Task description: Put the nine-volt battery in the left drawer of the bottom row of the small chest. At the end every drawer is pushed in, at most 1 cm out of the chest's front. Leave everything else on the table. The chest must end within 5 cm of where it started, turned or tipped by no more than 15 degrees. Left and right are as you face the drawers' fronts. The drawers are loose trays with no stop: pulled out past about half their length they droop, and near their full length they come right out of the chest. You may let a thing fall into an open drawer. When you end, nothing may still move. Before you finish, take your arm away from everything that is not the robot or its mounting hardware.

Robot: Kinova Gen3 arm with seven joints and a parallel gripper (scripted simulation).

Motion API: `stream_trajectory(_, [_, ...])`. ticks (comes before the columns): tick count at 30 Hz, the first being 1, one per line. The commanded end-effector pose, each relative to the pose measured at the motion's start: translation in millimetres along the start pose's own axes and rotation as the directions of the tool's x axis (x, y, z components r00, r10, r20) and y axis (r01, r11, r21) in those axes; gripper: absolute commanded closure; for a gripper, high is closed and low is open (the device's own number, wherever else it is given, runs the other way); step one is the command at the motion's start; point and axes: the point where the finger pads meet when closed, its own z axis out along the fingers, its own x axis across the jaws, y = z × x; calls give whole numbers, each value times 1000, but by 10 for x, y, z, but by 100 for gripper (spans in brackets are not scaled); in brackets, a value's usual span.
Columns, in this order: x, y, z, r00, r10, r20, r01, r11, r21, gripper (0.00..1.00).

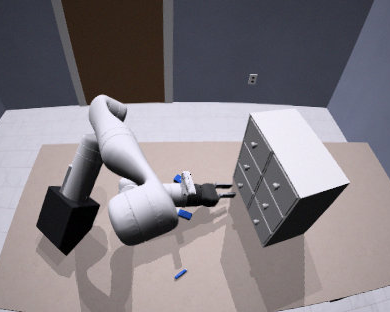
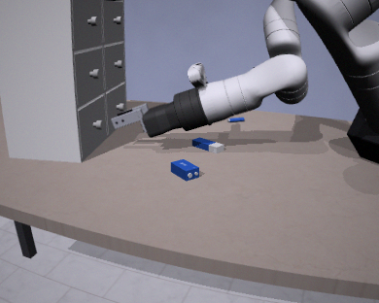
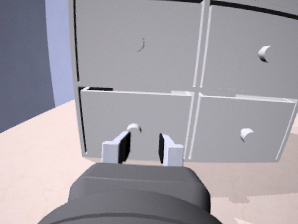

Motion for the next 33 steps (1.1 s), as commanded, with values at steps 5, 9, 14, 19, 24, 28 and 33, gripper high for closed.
stream_trajectory(5, [-82, 13, 22, 1000, 4, 1, -4, 1000, 2, 33])
stream_trajectory(9, [-98, 13, 26, 1000, 4, 2, -4, 1000, 2, 33])
stream_trajectory(14, [-123, 18, 35, 1000, 4, 2, -4, 1000, 2, 33])
stream_trajectory(19, [-141, 22, 42, 1000, 4, 2, -4, 1000, 2, 33])
stream_trajectory(24, [-149, 23, 44, 1000, 4, 2, -4, 1000, 2, 33])
stream_trajectory(28, [-156, 25, 47, 1000, 4, 1, -4, 1000, 2, 33])
stream_trajectory(33, [-159, 26, 49, 1000, 4, 1, -4, 1000, 2, 33])
